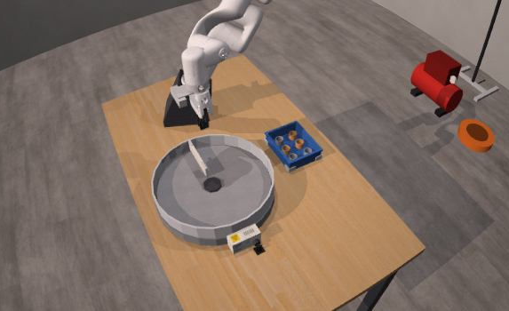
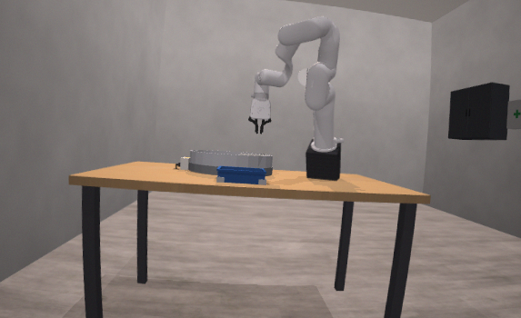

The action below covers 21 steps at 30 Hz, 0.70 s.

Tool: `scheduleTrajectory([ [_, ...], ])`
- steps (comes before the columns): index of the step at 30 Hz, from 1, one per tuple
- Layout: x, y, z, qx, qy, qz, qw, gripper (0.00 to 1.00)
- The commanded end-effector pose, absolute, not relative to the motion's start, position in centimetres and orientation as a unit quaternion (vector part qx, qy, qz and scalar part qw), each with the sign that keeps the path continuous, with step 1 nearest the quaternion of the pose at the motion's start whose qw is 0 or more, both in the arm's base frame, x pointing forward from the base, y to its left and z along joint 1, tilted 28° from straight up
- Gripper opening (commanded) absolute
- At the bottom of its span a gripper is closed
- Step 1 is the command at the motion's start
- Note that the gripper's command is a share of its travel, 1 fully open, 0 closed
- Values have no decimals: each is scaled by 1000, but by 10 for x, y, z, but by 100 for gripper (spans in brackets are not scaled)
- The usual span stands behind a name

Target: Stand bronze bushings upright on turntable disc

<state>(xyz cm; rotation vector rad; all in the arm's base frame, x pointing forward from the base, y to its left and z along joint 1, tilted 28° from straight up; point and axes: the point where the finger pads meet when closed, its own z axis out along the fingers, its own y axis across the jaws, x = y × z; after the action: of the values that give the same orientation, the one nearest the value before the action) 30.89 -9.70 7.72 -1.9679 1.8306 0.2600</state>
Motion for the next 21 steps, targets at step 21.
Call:
scheduleTrajectory([
  [21,331,62,121,-711,661,94,221,41],
])
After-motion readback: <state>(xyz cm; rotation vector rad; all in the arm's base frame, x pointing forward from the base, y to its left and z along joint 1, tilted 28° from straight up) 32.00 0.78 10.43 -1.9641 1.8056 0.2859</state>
